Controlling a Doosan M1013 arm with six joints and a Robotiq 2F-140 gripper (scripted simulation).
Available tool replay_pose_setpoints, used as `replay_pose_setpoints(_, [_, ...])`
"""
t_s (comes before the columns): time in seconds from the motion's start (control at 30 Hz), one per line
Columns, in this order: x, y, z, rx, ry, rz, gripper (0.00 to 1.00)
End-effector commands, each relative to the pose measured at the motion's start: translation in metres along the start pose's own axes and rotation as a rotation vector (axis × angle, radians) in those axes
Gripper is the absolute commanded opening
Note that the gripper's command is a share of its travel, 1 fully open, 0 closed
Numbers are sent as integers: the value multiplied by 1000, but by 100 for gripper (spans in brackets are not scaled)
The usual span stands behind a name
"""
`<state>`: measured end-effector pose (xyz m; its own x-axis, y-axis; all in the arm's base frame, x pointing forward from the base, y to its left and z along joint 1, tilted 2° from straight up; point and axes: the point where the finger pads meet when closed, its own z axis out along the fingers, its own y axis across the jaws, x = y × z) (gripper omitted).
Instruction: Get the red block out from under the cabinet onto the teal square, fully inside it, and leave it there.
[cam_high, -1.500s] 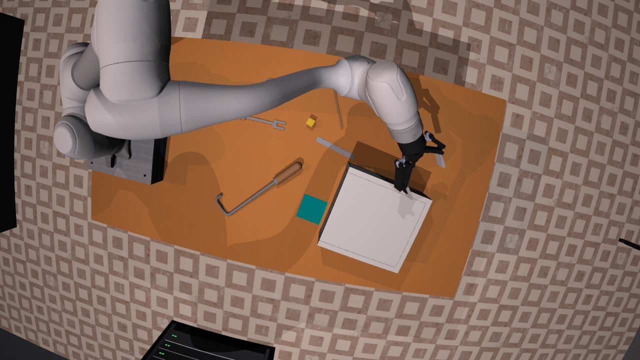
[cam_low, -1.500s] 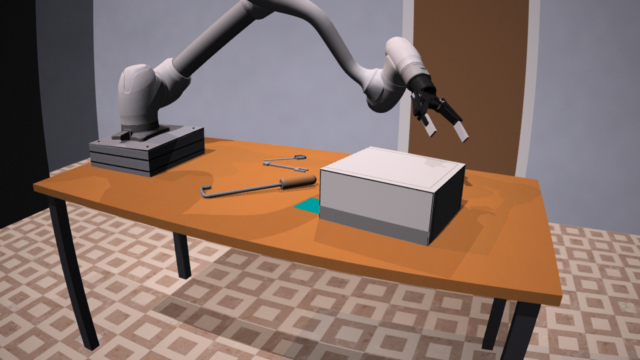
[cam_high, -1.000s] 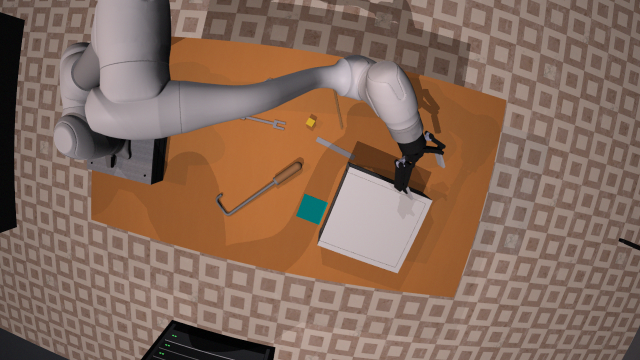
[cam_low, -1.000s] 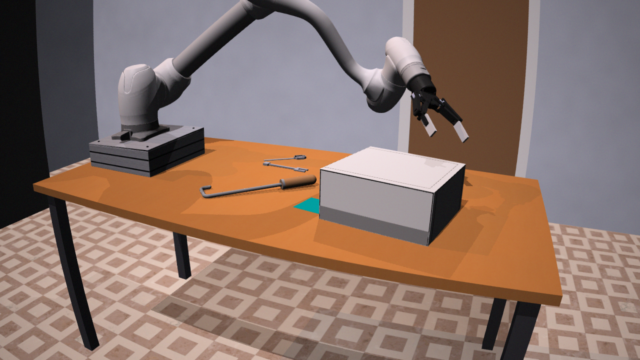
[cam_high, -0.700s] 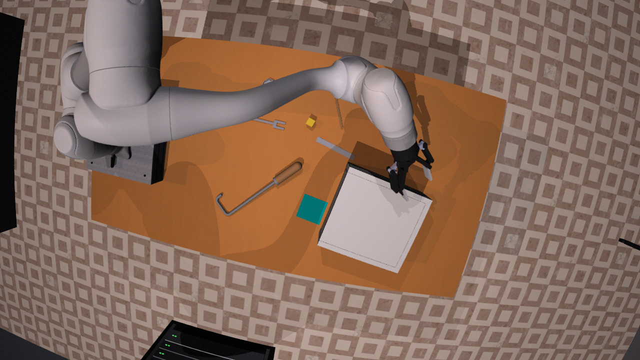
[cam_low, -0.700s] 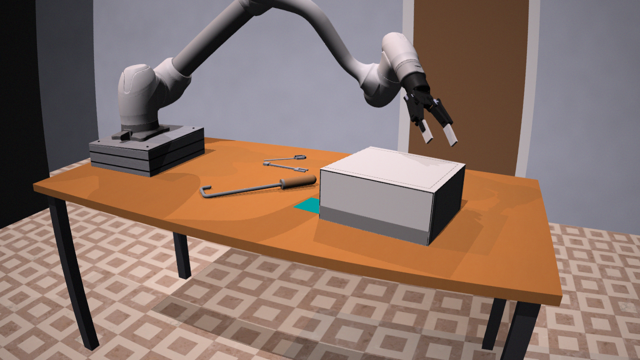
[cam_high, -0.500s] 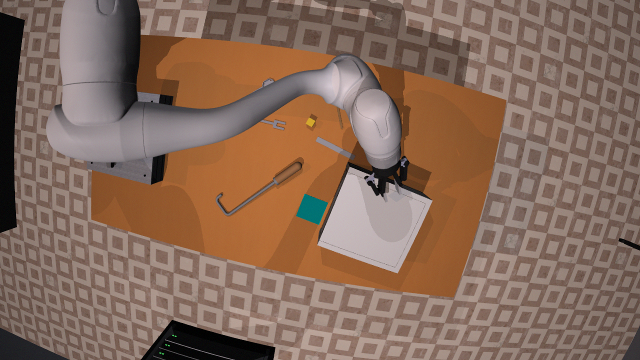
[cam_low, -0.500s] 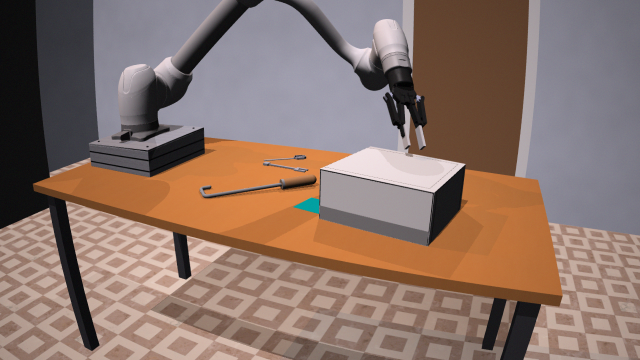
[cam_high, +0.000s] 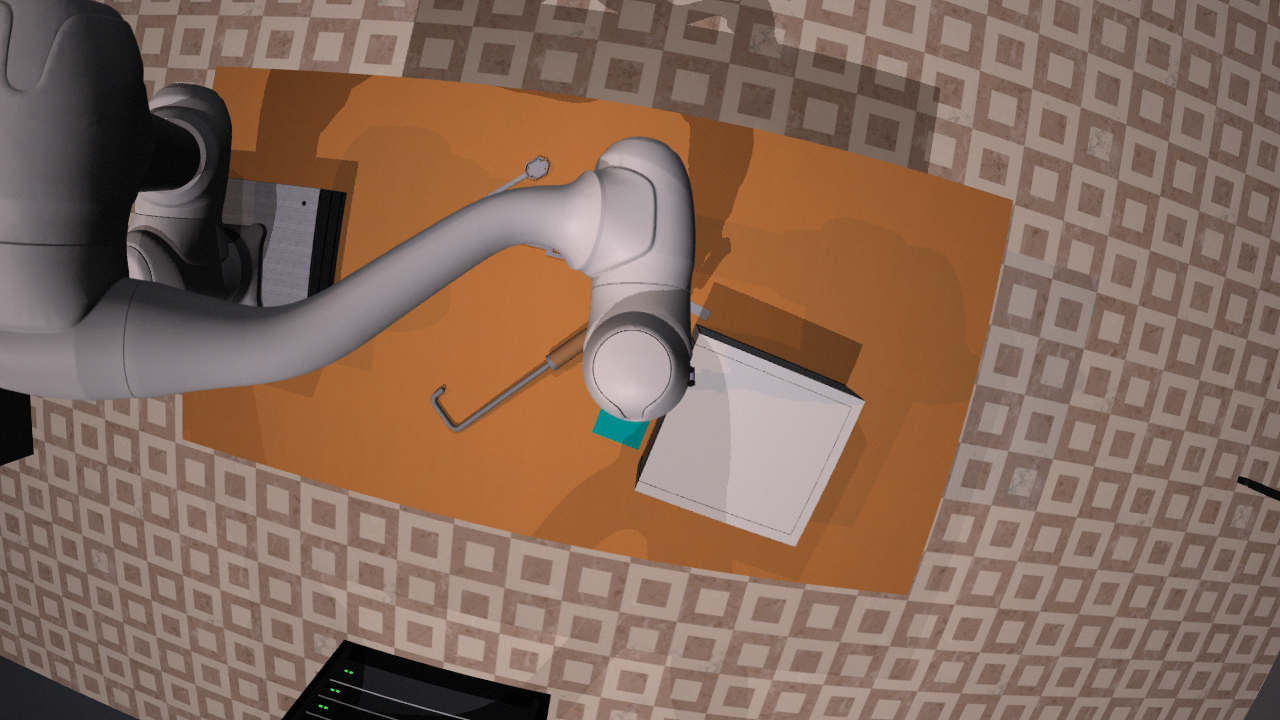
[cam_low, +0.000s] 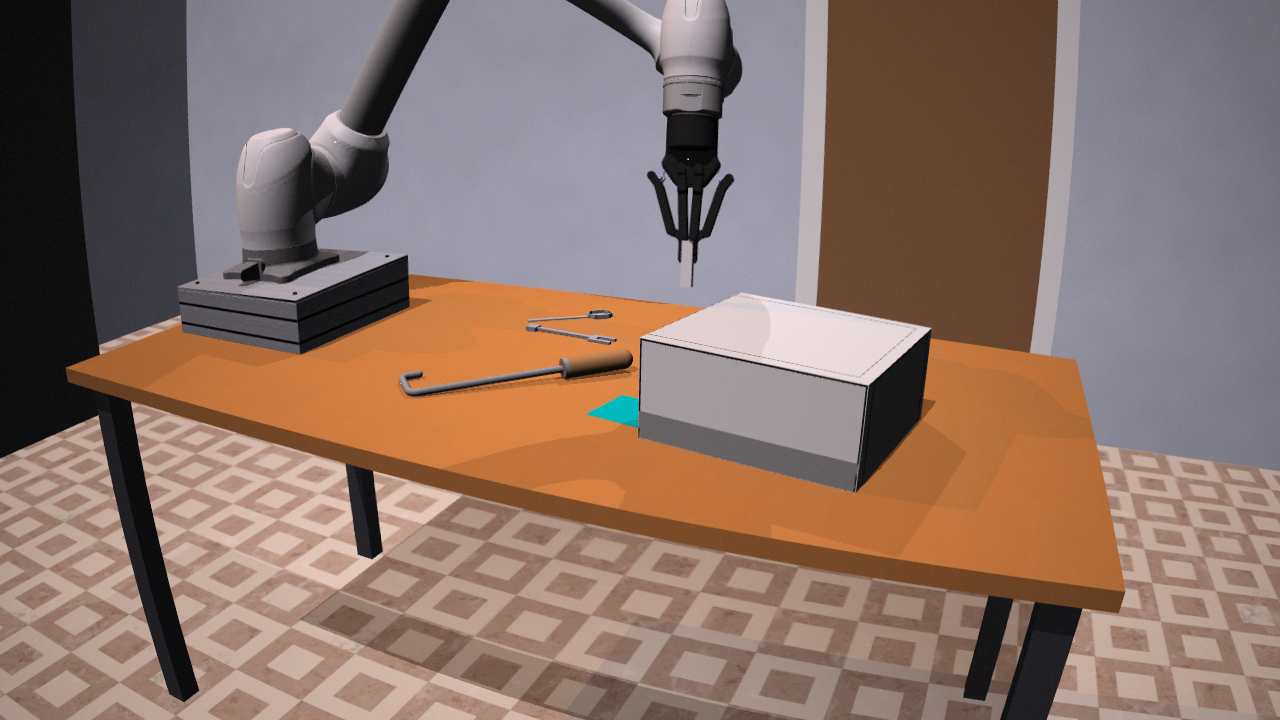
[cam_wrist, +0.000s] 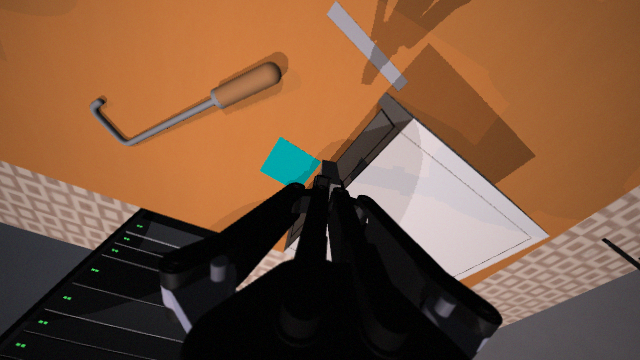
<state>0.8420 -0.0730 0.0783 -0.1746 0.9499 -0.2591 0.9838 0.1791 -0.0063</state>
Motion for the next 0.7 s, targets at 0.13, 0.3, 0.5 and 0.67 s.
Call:
replay_pose_setpoints(0.13, [30,-107,-21,37,226,214,0])
replay_pose_setpoints(0.3, [36,-126,-25,38,234,223,0])
replay_pose_setpoints(0.5, [36,-126,-25,38,234,223,0])
replay_pose_setpoints(0.67, [36,-126,-25,38,234,223,0])
